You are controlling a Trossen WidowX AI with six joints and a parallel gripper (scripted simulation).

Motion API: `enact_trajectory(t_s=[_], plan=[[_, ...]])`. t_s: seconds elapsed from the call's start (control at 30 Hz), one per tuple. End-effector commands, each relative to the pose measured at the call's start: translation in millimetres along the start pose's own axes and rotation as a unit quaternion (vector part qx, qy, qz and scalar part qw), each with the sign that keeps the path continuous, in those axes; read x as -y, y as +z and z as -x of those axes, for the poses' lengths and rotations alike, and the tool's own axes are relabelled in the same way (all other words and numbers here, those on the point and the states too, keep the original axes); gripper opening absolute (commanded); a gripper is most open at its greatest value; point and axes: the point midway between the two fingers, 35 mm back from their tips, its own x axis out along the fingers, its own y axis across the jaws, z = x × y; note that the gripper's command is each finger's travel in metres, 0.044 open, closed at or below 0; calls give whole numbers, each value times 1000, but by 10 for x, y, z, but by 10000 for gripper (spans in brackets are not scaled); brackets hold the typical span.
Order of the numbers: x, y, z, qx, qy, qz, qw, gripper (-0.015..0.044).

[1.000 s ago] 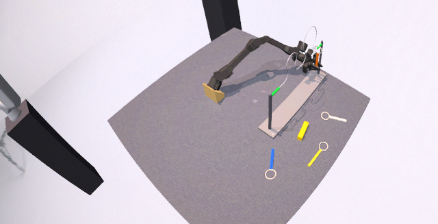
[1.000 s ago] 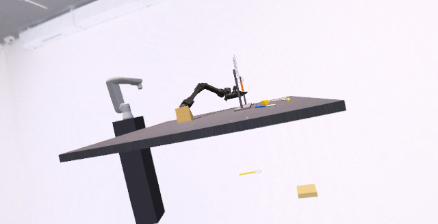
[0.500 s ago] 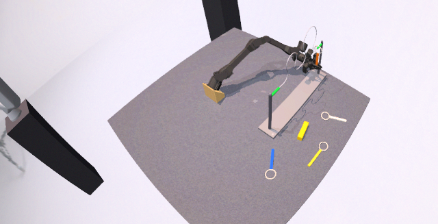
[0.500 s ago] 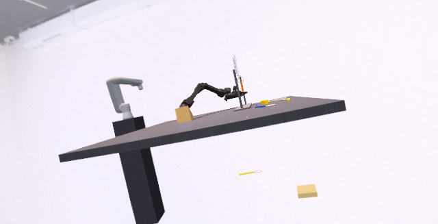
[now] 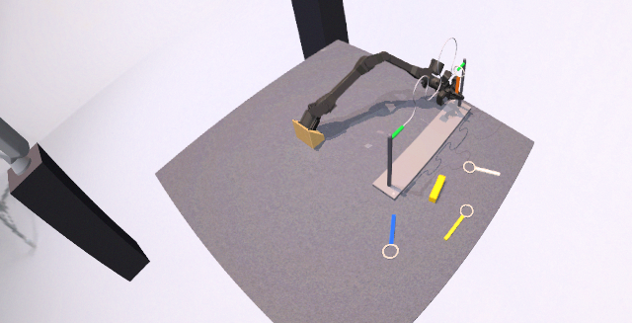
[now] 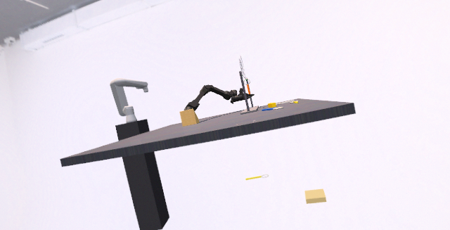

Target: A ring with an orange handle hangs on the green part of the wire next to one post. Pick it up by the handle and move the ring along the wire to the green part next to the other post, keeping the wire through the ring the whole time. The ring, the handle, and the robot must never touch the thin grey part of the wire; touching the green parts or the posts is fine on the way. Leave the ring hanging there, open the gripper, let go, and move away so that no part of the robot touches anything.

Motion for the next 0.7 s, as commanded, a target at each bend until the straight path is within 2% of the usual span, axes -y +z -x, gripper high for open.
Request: enact_trajectory(t_s=[0.0,0.67], plan=[[3,75,-1,0,2,-1,1000,-150],[8,164,-1,0,4,-1,1000,-150]])
